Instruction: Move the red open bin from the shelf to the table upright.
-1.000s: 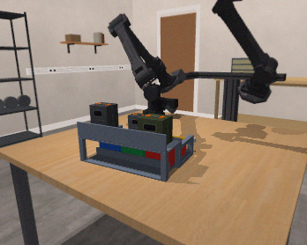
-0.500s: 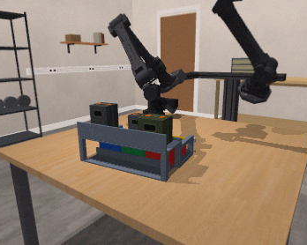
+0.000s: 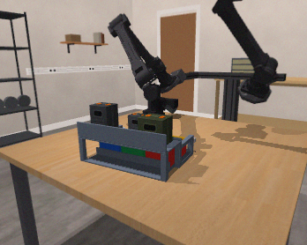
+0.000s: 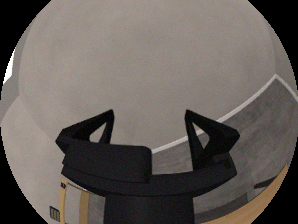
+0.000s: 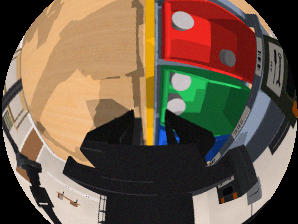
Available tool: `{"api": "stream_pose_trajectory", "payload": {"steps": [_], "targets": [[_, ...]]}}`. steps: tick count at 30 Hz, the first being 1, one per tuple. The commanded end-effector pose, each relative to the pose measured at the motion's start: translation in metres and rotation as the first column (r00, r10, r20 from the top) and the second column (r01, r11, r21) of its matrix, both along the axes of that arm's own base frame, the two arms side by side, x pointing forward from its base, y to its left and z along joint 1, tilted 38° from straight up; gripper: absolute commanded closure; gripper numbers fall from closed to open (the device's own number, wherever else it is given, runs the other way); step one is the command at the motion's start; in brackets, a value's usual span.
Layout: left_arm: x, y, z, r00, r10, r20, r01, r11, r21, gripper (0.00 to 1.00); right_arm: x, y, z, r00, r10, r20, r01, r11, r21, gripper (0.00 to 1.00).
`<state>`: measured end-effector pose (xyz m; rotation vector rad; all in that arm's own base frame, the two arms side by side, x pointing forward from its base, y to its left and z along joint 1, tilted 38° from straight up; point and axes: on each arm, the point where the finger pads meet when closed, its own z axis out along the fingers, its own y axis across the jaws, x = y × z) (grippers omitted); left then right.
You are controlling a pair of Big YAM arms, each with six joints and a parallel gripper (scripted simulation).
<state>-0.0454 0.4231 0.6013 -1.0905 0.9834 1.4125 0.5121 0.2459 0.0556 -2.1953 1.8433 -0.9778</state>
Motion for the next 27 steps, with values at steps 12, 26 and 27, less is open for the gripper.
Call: {"api": "stream_pose_trajectory", "payload": {"steps": [12, 26, 27], "targets": [[-0.003, -0.0141, 0.0375, 1.0, 0.006, 0.001, -0.006, 0.999, 0.052, 0.0, 0.016, 0.01, 0.0132, 0.999, 0.005, 0.036, -0.006, 1.0, 0.028, 0.57], [-0.003, -0.0141, 0.0375, 1.0, 0.006, 0.001, -0.006, 0.999, 0.052, 0.0, 0.0169, 0.0102, 0.0139, 0.999, 0.004, 0.037, -0.005, 1.0, 0.029, 0.57], [-0.003, -0.0141, 0.0375, 1.0, 0.006, 0.001, -0.006, 0.999, 0.052, 0.0, 0.017, 0.0103, 0.0139, 0.999, 0.004, 0.037, -0.005, 1.0, 0.029, 0.57]]}}
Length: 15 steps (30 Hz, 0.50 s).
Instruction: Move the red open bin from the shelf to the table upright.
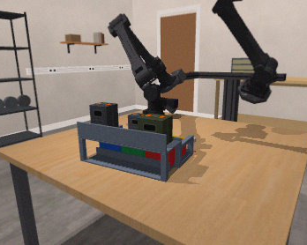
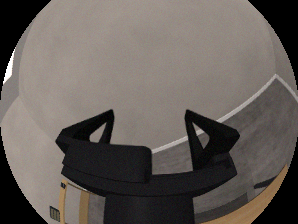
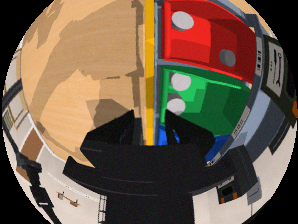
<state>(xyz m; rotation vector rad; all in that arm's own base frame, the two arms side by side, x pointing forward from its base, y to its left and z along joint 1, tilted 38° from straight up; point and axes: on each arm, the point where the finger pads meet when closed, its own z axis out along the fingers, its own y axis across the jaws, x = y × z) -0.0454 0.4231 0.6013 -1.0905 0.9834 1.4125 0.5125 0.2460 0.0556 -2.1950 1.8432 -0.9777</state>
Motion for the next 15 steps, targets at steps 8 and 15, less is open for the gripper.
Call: {"api": "stream_pose_trajectory", "payload": {"steps": [8, 15], "targets": [[-0.003, -0.0141, 0.0375, 1.0, 0.006, 0.001, -0.006, 0.999, 0.052, 0.0, 0.0162, 0.0099, 0.0131, 0.999, 0.004, 0.035, -0.005, 1.0, 0.027, 0.57], [-0.003, -0.0141, 0.0375, 1.0, 0.006, 0.001, -0.006, 0.999, 0.052, 0.0, 0.0152, 0.0092, 0.012, 0.999, 0.004, 0.031, -0.005, 1.0, 0.025, 0.57]]}}
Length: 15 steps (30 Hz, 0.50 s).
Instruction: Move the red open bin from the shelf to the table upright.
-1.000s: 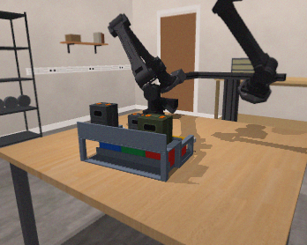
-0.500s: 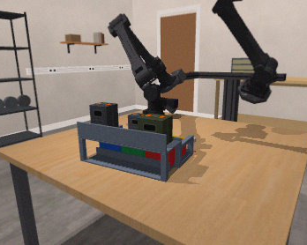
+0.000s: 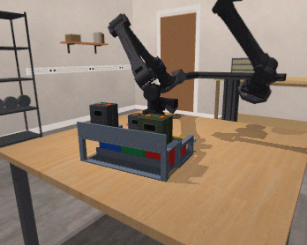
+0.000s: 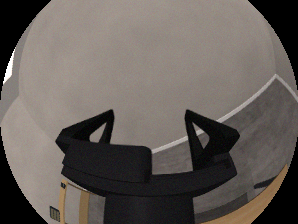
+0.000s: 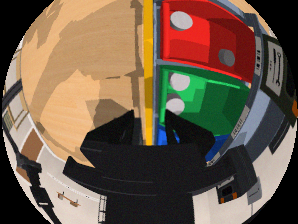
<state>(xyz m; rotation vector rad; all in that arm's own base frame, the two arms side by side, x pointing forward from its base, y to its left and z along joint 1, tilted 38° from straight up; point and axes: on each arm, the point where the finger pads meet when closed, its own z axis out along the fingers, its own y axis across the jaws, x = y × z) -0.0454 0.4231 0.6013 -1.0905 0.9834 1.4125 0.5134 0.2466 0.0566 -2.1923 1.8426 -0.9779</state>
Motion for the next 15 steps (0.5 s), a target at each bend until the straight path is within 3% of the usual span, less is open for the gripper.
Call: {"api": "stream_pose_trajectory", "payload": {"steps": [1, 15], "targets": [[-0.003, -0.0141, 0.0375, 1.0, 0.006, 0.001, -0.006, 0.999, 0.052, 0.0, 0.0142, 0.0085, 0.0109, 1.0, 0.004, 0.029, -0.005, 1.0, 0.023, 0.57], [-0.003, -0.0141, 0.0375, 1.0, 0.006, 0.001, -0.006, 0.999, 0.052, 0.0, 0.0065, 0.0051, 0.0072, 1.0, 0.006, 0.021, -0.006, 1.0, 0.018, 0.57]]}}
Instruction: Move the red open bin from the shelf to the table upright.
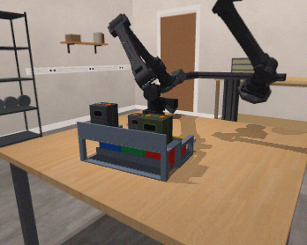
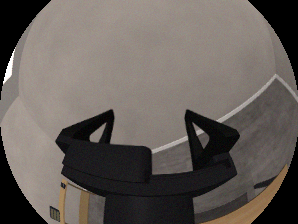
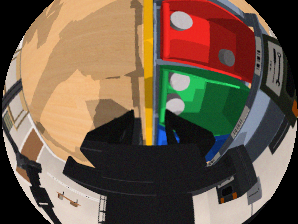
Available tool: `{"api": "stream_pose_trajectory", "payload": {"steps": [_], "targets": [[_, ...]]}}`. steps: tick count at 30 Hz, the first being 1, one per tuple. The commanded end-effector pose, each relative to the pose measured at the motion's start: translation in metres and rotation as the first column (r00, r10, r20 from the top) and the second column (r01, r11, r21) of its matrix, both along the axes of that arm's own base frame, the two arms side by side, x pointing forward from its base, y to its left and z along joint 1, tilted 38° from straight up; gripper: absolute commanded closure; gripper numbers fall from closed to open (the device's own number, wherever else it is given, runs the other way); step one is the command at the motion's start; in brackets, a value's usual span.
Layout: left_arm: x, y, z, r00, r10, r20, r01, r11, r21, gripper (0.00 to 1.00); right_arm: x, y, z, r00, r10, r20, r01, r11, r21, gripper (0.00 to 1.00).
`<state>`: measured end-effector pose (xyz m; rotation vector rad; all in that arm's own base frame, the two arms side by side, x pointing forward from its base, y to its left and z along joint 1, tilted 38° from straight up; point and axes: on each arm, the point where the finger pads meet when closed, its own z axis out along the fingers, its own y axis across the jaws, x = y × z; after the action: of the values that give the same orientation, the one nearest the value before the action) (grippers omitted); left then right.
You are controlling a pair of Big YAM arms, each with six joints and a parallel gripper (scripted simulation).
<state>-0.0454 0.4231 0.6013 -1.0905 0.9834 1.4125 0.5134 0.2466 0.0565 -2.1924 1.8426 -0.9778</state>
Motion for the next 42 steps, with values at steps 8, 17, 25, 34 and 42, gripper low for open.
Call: {"api": "stream_pose_trajectory", "payload": {"steps": [8, 17, 25, 34, 42], "targets": [[-0.003, -0.014, 0.037, 1.0, 0.006, 0.001, -0.006, 0.999, 0.052, 0.0, 0.003, 0.003, 0.005, 1.0, 0.006, 0.017, -0.006, 1.0, 0.015, 0.57], [-0.003, -0.014, 0.037, 1.0, 0.006, 0.001, -0.006, 0.999, 0.052, 0.0, 0.004, 0.005, 0.009, 1.0, 0.007, 0.024, -0.007, 1.0, 0.021, 0.57], [-0.003, -0.014, 0.037, 1.0, 0.006, 0.001, -0.006, 0.999, 0.052, 0.0, 0.001, 0.005, 0.009, 1.0, 0.007, 0.023, -0.008, 1.0, 0.021, 0.57], [-0.003, -0.014, 0.037, 1.0, 0.006, 0.001, -0.006, 0.999, 0.052, 0.0, 0.003, 0.008, 0.015, 0.999, 0.008, 0.035, -0.009, 1.0, 0.029, 0.57], [-0.003, -0.014, 0.037, 1.0, 0.006, 0.001, -0.006, 0.999, 0.052, 0.0, 0.002, 0.008, 0.017, 0.999, 0.008, 0.038, -0.009, 0.999, 0.032, 0.57]]}}
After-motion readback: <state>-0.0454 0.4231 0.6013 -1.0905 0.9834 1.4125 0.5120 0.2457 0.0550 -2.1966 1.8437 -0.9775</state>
